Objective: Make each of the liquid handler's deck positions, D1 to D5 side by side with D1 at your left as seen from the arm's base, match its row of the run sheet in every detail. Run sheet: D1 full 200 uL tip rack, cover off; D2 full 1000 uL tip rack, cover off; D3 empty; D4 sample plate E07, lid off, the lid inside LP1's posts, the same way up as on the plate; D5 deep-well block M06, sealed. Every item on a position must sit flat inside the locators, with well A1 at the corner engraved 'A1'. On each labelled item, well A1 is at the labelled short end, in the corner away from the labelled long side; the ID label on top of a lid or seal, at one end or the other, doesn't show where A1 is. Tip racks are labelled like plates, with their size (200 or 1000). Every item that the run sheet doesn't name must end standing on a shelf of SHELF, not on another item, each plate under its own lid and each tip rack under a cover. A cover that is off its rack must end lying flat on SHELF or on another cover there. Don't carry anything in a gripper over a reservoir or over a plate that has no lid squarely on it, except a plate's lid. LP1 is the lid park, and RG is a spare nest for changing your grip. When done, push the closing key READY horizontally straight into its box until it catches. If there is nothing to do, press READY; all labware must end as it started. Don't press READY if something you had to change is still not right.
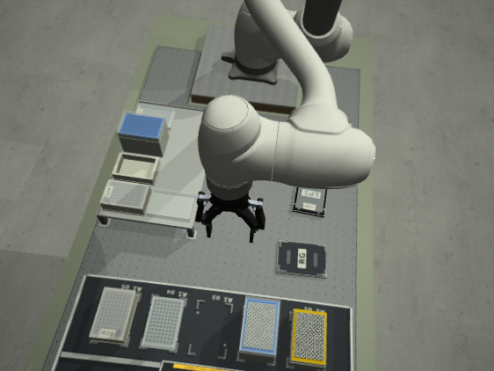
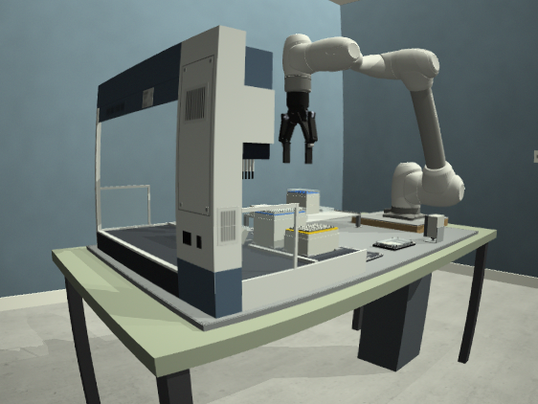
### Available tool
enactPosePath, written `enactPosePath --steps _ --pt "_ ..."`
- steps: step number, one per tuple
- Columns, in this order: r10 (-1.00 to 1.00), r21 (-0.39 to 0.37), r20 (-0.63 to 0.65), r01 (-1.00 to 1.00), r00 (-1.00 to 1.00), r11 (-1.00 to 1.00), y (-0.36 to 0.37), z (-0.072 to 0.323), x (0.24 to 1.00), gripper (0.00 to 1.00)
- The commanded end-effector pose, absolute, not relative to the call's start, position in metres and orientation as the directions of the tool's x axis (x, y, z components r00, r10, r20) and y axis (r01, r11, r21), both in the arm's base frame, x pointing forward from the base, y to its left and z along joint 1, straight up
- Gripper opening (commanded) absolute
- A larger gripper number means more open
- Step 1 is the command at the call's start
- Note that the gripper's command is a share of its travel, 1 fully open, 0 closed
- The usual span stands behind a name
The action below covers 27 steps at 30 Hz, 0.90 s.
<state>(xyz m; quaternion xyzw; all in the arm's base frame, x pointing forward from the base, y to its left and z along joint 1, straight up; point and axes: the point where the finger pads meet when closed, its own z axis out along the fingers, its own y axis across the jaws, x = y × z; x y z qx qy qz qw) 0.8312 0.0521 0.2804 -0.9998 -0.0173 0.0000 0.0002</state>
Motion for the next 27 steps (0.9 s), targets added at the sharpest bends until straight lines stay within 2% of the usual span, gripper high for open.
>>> enactPosePath --steps 1,15,27 --pt "0.034 -0.001 0.001 0.034 0.999 -0.999 0.056 0.282 0.831 0.67" --pt "0.035 -0.001 0.001 0.035 0.999 -0.999 0.121 0.282 0.83 0.67" --pt "0.035 -0.001 0.001 0.035 0.999 -0.999 0.149 0.282 0.84 0.67"
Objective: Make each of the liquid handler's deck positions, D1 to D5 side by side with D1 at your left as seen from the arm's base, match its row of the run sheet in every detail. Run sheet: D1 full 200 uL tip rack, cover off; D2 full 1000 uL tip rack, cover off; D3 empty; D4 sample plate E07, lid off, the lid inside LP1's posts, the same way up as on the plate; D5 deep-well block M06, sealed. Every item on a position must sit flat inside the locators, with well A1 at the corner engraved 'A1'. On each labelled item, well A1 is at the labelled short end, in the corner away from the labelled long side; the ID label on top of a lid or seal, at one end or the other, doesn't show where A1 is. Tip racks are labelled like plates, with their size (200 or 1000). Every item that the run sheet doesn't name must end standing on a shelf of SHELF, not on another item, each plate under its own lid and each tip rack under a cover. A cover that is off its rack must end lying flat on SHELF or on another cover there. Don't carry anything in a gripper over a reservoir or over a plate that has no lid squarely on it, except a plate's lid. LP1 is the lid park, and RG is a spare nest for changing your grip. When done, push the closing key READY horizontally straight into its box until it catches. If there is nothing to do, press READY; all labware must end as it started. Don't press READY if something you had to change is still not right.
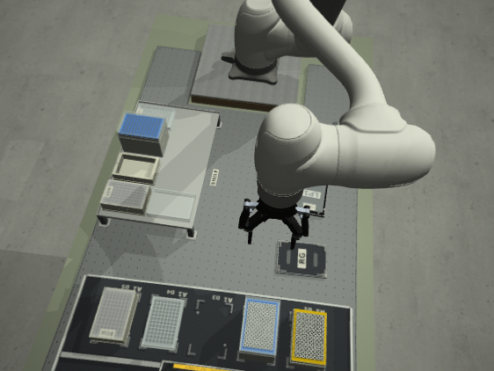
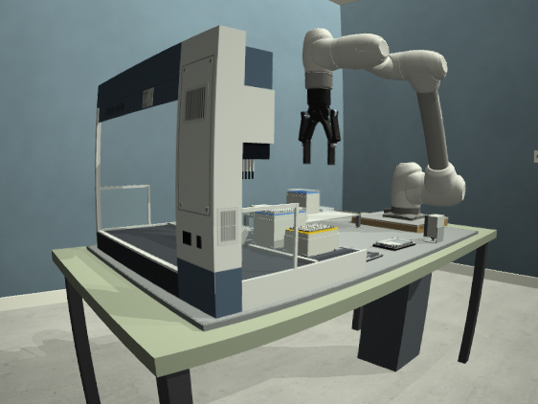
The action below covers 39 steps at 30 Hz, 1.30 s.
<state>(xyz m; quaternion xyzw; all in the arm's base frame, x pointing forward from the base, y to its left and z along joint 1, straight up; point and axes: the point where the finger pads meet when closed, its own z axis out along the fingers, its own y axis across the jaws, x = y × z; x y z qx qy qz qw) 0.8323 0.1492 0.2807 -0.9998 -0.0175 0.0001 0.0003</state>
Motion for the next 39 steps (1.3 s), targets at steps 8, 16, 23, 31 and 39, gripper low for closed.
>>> enactPosePath --steps 8,16,23,31,39 --pt "0.035 -0.001 0.001 0.035 0.999 -0.999 0.15 0.282 0.87 0.67" --pt "0.035 -0.001 0.001 0.035 0.999 -0.999 0.151 0.282 0.91 0.67" --pt "0.035 -0.001 0.001 0.035 0.999 -0.999 0.151 0.282 0.94 0.67" --pt "0.035 -0.001 0.001 0.035 0.999 -0.999 0.152 0.282 0.975 0.67" --pt "0.035 -0.001 0.001 0.035 0.999 -0.999 0.152 0.282 0.992 0.67"
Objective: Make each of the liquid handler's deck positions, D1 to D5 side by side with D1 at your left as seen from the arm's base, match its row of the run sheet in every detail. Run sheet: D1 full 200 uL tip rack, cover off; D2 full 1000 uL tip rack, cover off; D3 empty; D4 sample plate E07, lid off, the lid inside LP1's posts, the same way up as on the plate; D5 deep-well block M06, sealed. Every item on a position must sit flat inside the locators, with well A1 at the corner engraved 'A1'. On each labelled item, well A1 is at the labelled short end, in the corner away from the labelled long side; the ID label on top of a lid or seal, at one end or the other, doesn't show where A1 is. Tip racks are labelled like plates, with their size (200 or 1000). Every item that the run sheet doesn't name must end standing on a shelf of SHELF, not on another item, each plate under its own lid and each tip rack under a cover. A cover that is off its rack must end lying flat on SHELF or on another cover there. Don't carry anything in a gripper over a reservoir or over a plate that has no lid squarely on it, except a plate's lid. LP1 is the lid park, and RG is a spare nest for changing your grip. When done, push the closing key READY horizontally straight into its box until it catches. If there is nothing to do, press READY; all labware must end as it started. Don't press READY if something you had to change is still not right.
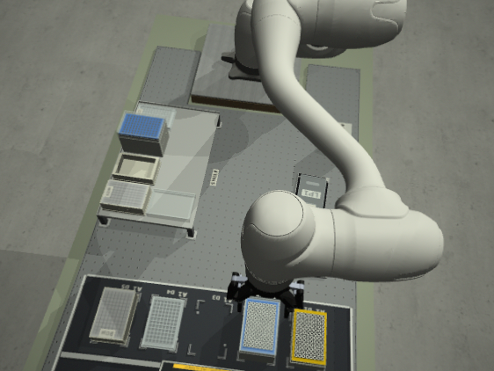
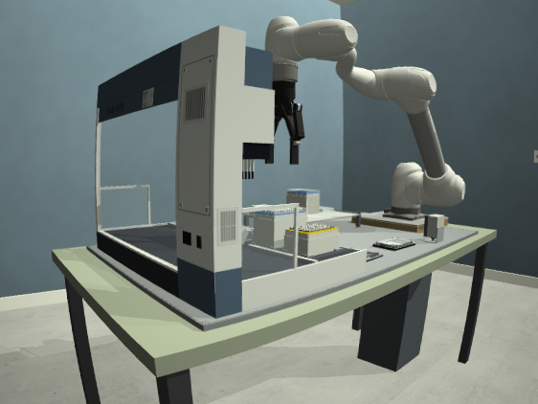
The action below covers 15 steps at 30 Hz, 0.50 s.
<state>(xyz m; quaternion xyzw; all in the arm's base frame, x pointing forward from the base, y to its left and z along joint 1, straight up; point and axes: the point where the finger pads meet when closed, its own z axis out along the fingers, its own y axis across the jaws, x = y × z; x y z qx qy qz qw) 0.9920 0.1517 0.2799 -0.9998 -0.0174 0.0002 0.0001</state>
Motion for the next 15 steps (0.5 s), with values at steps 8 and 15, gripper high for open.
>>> enactPosePath --steps 8,15 --pt "0.035 -0.001 0.001 0.035 0.999 -0.999 0.152 0.282 0.992 0.67" --pt "0.035 -0.001 0.001 0.035 0.999 -0.999 0.152 0.272 0.992 0.67"
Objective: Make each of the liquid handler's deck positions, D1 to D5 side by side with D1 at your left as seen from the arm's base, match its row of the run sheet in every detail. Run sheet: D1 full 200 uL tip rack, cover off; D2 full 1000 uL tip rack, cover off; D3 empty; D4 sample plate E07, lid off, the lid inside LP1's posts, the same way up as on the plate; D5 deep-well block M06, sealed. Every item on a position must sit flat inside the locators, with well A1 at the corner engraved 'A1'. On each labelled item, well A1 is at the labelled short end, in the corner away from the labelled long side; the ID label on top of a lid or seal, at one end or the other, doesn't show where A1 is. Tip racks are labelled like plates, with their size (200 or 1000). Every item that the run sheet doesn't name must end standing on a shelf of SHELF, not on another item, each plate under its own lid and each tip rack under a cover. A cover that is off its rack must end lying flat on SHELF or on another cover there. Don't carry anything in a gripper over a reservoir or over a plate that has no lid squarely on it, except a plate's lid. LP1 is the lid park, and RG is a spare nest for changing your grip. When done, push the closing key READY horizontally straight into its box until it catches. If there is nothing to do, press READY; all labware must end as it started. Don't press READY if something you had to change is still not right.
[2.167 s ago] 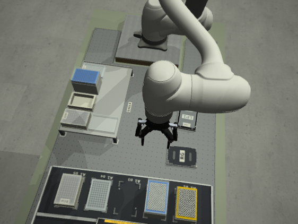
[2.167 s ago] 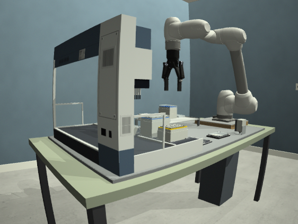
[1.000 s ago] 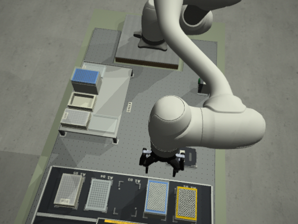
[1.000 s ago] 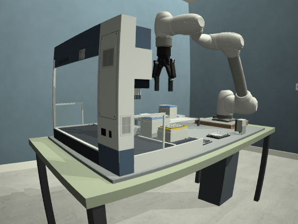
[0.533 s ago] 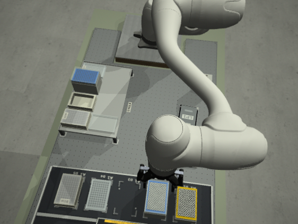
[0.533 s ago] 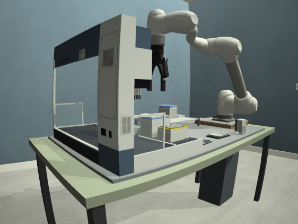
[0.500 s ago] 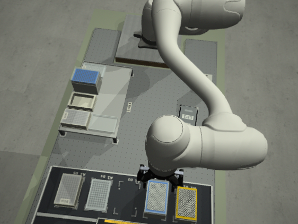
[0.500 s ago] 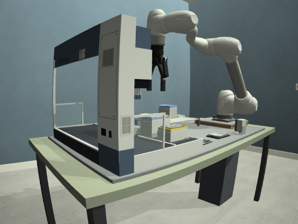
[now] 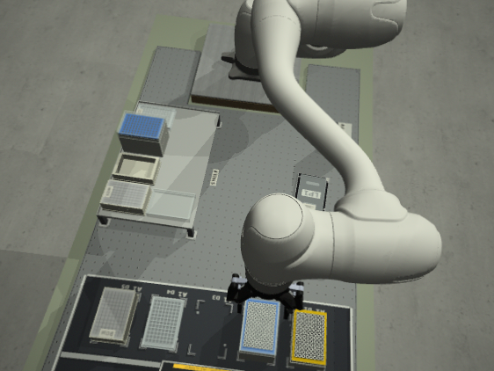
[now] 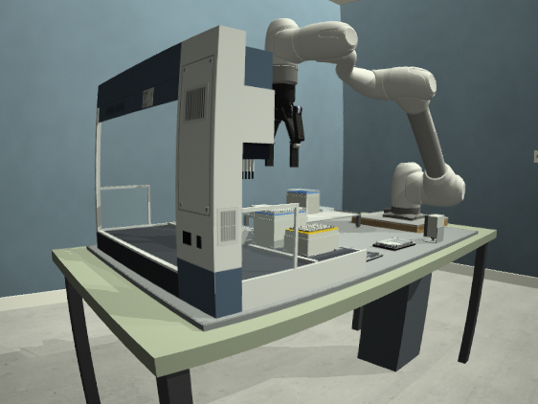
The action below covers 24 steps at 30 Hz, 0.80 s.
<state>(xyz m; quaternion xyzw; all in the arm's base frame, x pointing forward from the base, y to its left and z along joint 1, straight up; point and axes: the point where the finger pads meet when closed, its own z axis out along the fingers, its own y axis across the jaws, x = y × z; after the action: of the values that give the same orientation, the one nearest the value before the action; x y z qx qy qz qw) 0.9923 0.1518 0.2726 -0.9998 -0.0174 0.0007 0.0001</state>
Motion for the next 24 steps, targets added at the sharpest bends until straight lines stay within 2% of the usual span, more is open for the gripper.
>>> enactPosePath --steps 1,24 --pt "0.035 -0.001 0.001 0.035 0.999 -0.999 0.152 0.27 0.992 0.67" --pt "0.035 -0.001 0.001 0.035 0.999 -0.999 0.152 0.239 0.992 0.67"
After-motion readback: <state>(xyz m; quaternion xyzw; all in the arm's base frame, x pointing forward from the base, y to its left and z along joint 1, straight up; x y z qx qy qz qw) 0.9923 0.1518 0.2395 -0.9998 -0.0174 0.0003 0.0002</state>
